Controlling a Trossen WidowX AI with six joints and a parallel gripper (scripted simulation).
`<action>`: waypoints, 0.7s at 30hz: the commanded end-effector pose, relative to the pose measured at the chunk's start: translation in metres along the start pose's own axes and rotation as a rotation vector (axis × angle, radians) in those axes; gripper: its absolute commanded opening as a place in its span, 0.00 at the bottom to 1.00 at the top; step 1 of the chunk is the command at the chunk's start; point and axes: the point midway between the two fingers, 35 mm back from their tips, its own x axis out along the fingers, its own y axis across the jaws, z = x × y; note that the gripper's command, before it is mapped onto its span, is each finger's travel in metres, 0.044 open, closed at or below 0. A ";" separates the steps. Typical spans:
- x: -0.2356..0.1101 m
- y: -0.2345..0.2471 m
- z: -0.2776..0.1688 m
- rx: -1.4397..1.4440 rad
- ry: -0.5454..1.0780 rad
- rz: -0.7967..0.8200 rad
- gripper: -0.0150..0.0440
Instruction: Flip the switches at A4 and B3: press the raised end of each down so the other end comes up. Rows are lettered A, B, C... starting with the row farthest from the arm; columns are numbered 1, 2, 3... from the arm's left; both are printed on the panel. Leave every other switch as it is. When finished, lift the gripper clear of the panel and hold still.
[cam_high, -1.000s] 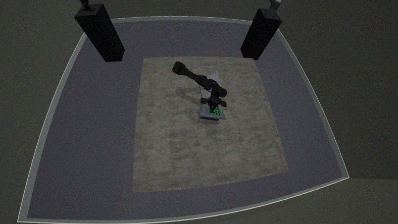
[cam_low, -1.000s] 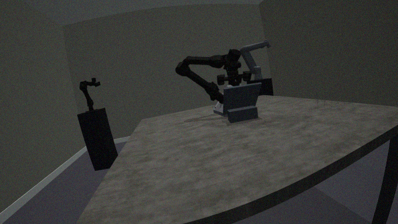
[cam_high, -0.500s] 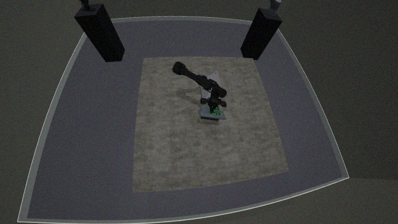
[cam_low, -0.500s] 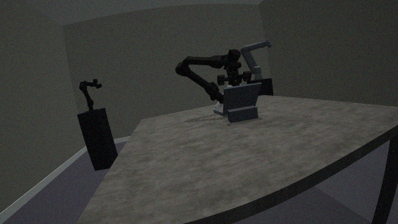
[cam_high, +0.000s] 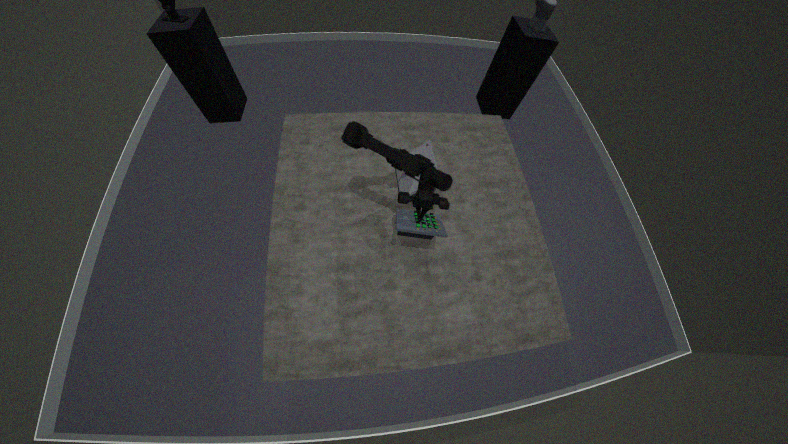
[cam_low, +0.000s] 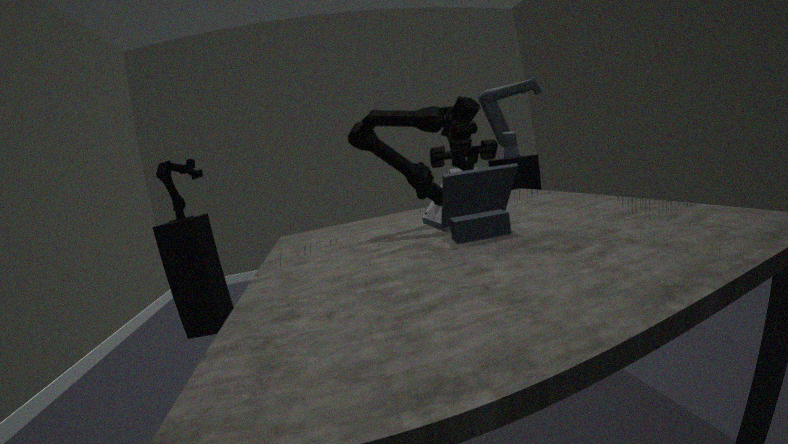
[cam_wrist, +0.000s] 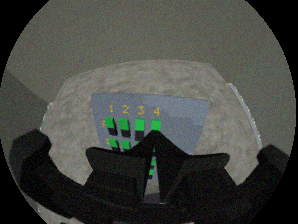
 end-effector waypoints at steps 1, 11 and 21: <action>-0.030 0.004 0.000 0.001 -0.014 0.009 0.25; -0.053 -0.001 0.000 0.000 -0.034 0.001 0.25; -0.051 0.023 -0.040 0.001 -0.032 0.003 0.25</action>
